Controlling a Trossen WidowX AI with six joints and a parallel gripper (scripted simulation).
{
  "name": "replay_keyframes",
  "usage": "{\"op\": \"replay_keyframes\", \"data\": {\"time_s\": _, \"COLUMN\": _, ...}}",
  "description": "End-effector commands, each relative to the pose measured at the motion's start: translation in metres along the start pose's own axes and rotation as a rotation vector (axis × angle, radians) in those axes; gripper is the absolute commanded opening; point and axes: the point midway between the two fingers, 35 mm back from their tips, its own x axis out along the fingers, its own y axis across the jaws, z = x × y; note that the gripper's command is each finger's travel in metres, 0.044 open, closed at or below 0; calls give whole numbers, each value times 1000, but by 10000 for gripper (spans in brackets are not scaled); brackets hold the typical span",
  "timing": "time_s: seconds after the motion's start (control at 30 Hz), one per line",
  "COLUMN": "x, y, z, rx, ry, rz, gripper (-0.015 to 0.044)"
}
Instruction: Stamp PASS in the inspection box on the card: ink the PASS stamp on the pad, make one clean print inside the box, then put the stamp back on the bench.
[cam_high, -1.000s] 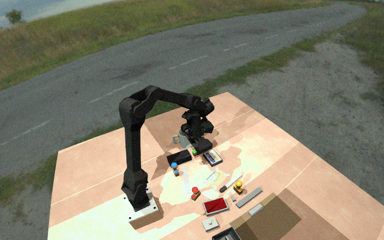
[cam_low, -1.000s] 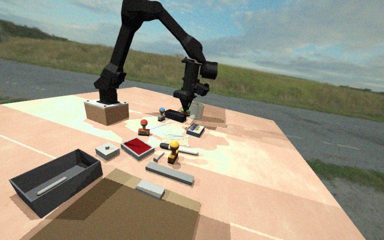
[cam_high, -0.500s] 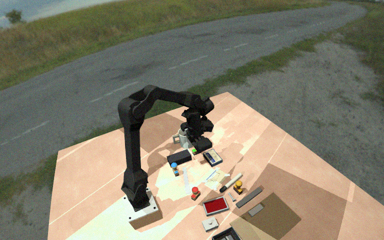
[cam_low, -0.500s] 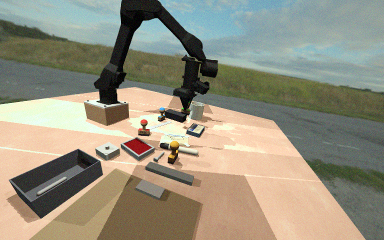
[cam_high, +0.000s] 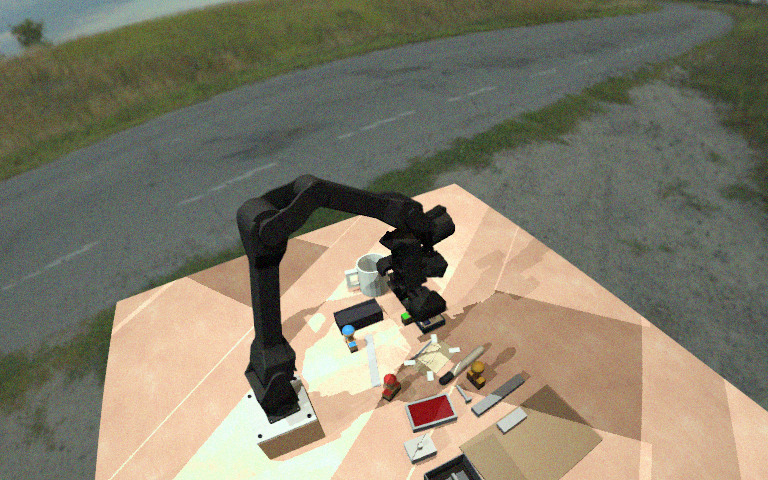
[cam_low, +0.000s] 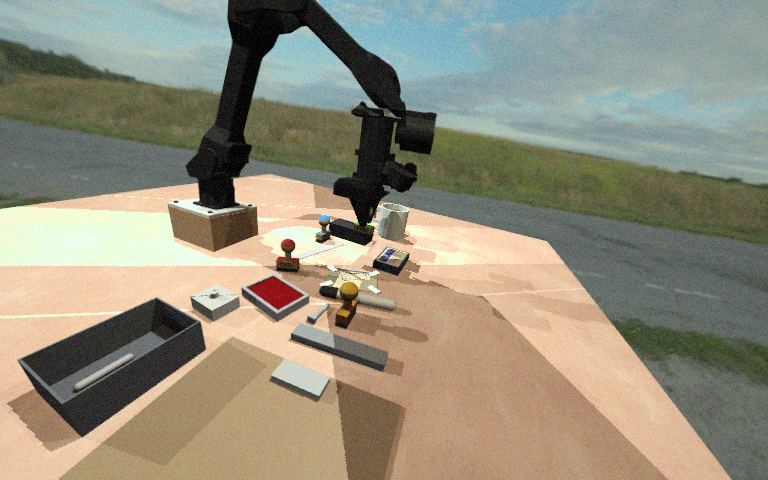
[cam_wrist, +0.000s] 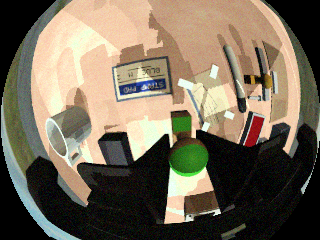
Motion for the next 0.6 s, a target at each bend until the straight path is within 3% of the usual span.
{"op": "replay_keyframes", "data": {"time_s": 0.0, "x": 1, "y": -21, "z": -2, "rx": -3, "ry": 3, "rz": -6, "gripper": 0}}
{"op": "replay_keyframes", "data": {"time_s": 0.57, "x": -1, "y": -115, "z": -22, "rx": -2, "ry": 6, "rz": -15, "gripper": 0}}
